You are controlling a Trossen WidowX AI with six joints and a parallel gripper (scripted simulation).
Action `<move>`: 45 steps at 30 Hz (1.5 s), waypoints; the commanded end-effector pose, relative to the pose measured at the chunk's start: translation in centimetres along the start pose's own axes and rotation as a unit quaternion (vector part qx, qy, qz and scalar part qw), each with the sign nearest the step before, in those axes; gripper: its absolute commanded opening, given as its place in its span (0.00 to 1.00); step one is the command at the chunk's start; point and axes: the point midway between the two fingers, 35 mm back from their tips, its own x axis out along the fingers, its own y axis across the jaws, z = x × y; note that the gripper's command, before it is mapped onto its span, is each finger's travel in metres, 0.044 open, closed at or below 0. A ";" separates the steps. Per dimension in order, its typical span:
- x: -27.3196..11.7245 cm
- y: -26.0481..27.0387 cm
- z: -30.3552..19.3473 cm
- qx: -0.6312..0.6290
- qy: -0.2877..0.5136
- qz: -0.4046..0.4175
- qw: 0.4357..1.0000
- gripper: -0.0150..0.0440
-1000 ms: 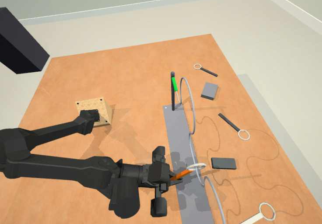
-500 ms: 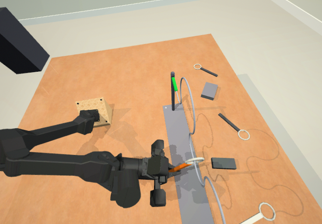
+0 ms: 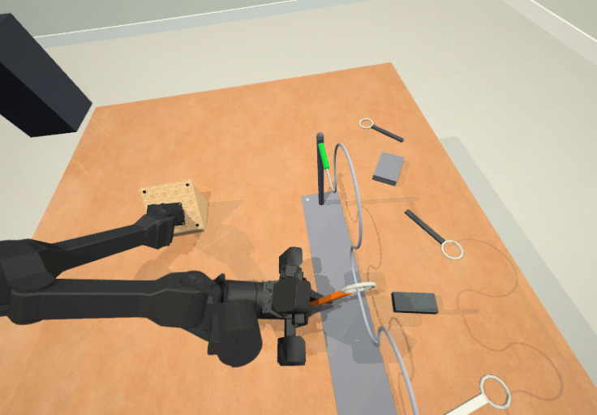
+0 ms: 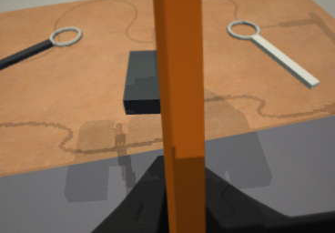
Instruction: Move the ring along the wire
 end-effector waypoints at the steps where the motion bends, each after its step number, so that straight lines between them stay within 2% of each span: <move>1: -0.1 1.0 -0.3 0.017 0.005 0.009 1.000 0.00; 23: -1.6 7.5 1.0 0.195 0.027 0.108 0.975 0.00; 45: -5.0 13.4 5.9 0.417 0.054 0.230 0.878 0.00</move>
